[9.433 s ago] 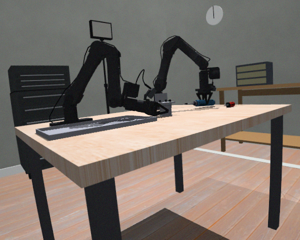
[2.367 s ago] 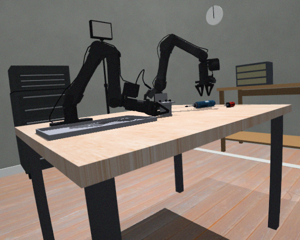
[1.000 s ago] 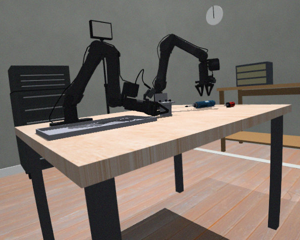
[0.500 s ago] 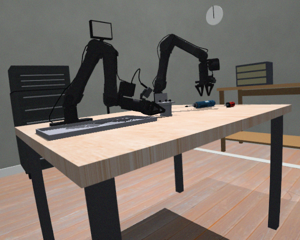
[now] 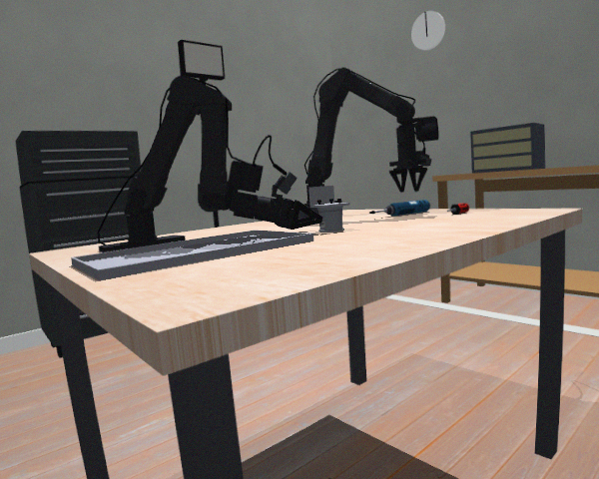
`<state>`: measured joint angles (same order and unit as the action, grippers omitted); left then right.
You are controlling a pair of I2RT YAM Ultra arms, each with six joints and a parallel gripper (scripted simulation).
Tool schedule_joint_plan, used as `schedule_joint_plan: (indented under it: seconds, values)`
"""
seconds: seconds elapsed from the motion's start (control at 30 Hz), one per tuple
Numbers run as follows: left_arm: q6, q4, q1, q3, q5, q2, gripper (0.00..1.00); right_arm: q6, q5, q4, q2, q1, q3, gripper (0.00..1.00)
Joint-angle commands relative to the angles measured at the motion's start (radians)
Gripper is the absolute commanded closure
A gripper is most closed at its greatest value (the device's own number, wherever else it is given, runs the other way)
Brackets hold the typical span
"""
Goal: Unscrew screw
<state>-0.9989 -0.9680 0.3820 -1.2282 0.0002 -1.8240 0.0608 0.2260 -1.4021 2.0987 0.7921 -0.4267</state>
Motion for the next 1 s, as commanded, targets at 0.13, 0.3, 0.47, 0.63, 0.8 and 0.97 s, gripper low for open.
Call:
schedule_joint_plan:
  seconds: [0.13,0.3,0.47,0.63,0.8,0.97]
  values:
    - [0.001,-0.01,0.0,-0.009,0.0,0.007,0.35,0.012,0.023,-0.023,-0.039,-0.018,0.051,0.14]
    - [0.001,-0.01,0.0,-0.009,0.0,0.007,0.35,0.014,0.032,-0.033,-0.059,-0.026,0.084,0.14]
    - [0.001,-0.01,0.0,-0.009,0.0,0.007,0.35,0.008,0.028,-0.028,-0.052,-0.021,0.077,0.14]
    - [0.001,-0.01,0.0,-0.009,0.0,0.007,0.35,0.015,0.036,0.023,-0.113,-0.025,0.099,0.14]
    - [0.001,-0.01,0.0,-0.009,0.0,0.007,0.35,0.014,0.036,0.097,-0.193,-0.025,0.104,0.14]
    - [0.001,-0.01,0.0,-0.009,0.0,0.007,0.35,0.014,0.036,0.168,-0.263,-0.025,0.088,0.14]
